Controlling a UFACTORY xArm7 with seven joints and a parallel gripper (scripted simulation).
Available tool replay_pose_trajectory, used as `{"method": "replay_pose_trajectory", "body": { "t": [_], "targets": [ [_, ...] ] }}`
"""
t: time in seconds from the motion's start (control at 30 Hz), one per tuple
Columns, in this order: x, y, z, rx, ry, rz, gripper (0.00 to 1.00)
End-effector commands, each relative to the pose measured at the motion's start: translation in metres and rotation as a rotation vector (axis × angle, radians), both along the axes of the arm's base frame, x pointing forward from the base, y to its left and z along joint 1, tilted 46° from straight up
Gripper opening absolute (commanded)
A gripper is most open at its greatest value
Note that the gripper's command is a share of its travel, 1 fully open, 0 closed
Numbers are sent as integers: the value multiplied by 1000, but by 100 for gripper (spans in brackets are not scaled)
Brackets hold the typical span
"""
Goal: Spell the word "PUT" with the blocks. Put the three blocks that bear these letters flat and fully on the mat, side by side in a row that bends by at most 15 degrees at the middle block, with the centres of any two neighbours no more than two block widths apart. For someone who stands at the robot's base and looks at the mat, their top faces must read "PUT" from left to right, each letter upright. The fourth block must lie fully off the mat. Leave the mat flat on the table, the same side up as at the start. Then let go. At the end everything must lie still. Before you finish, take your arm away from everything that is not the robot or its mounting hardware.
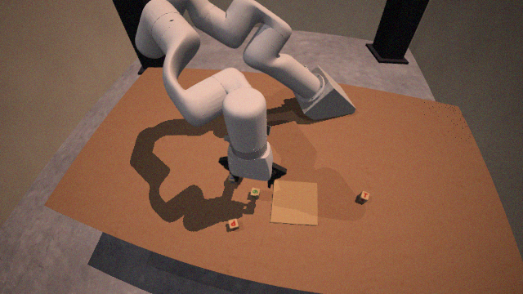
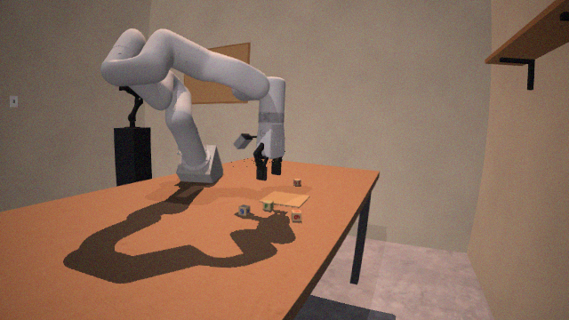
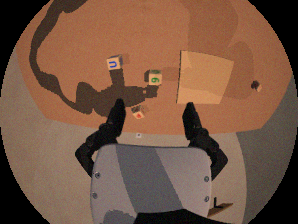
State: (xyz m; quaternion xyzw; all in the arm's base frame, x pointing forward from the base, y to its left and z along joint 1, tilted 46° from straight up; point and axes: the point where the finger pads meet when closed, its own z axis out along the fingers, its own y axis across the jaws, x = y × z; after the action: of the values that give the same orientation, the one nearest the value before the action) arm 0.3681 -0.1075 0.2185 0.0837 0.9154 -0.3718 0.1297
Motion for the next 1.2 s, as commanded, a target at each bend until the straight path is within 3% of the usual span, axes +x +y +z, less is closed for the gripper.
{"method": "replay_pose_trajectory", "body": {
  "t": [0.0,0.57,1.17],
  "targets": [
    [1,1,1,0,-3,3,100],
    [2,1,2,6,-24,-18,100],
    [18,-5,12,83,-329,-322,100]
  ]
}}
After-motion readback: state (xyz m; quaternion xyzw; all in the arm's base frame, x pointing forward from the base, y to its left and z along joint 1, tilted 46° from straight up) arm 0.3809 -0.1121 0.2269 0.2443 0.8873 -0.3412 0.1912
